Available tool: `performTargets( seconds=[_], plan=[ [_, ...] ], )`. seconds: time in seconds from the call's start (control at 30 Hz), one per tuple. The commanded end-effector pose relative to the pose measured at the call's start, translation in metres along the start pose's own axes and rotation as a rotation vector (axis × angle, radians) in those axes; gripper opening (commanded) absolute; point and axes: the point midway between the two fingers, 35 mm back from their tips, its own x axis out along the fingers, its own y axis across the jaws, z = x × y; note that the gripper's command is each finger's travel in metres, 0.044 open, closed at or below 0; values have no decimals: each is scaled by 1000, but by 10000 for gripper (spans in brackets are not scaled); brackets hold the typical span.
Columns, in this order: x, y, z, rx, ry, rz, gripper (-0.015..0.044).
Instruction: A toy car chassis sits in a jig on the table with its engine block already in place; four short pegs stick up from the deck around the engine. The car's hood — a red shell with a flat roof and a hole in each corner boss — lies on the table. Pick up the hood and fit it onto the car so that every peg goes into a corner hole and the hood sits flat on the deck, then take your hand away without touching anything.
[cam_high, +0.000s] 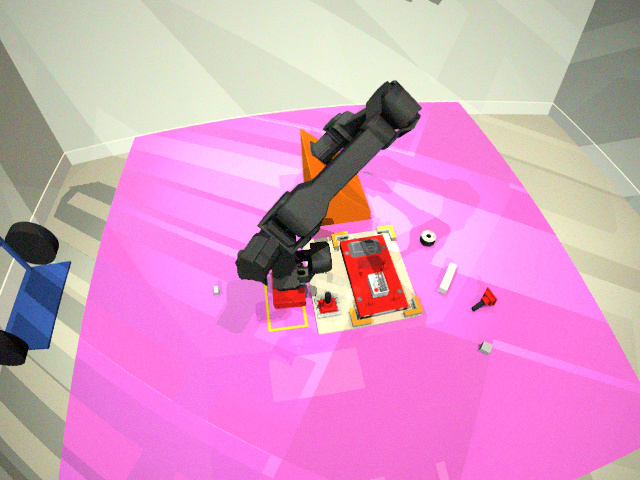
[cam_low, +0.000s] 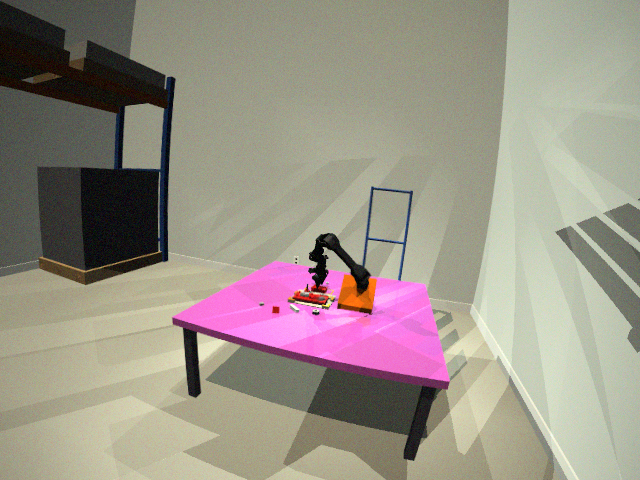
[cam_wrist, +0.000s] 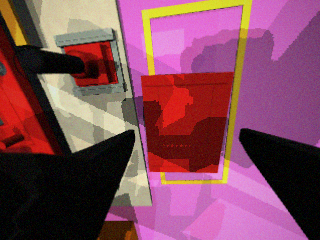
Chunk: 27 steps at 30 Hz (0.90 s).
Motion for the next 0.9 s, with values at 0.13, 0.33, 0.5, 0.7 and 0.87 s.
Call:
performTargets(
  seconds=[0.13, 0.33, 0.5, 0.7, 0.87],
  plan=[
    [4, 0, 0, 3, -3, 3, 440],
    [7, 0, 0, 3, -3, 3, 440],
    [9, 0, 0, 3, -3, 3, 440],
    [12, 0, 0, 3, -3, 3, 440],
    [15, 0, 0, 3, -3, 3, 440]
  ],
)
